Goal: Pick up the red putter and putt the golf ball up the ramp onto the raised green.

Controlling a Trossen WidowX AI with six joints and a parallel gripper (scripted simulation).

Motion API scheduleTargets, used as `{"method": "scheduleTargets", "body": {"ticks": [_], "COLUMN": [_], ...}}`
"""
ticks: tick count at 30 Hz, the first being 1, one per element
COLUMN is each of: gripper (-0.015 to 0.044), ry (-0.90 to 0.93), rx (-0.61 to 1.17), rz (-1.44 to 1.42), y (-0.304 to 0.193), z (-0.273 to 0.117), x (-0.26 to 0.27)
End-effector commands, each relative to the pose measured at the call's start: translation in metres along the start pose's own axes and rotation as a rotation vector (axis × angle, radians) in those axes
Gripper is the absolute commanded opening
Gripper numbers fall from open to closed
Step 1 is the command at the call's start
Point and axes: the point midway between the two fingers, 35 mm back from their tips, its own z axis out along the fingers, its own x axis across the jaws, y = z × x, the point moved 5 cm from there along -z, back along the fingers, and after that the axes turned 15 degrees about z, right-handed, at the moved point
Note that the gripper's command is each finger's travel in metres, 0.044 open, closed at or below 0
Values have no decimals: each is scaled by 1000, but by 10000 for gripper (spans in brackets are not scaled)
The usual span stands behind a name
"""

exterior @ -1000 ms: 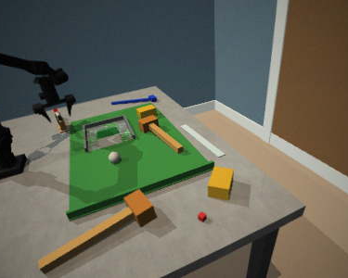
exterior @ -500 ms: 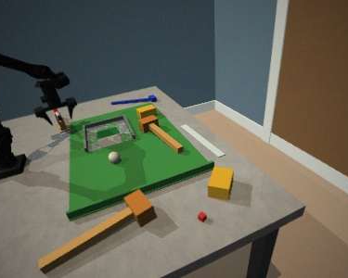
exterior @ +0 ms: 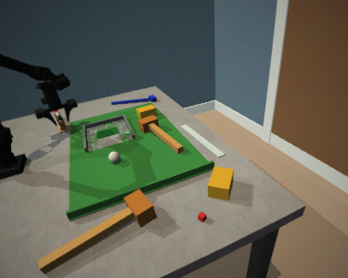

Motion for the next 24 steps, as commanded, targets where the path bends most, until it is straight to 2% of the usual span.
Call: {"method": "scheduleTargets", "body": {"ticks": [1, 5, 14, 24], "gripper": [177, 72, 0, 0], "ry": [0, 0, 0, 1], "rx": [0, 0, 0, 0], "rz": [0, 0, 0, 0], "y": [0, 0, 0, 6], "z": [0, 0, -1, -41], "x": [0, 0, 0, -3]}}
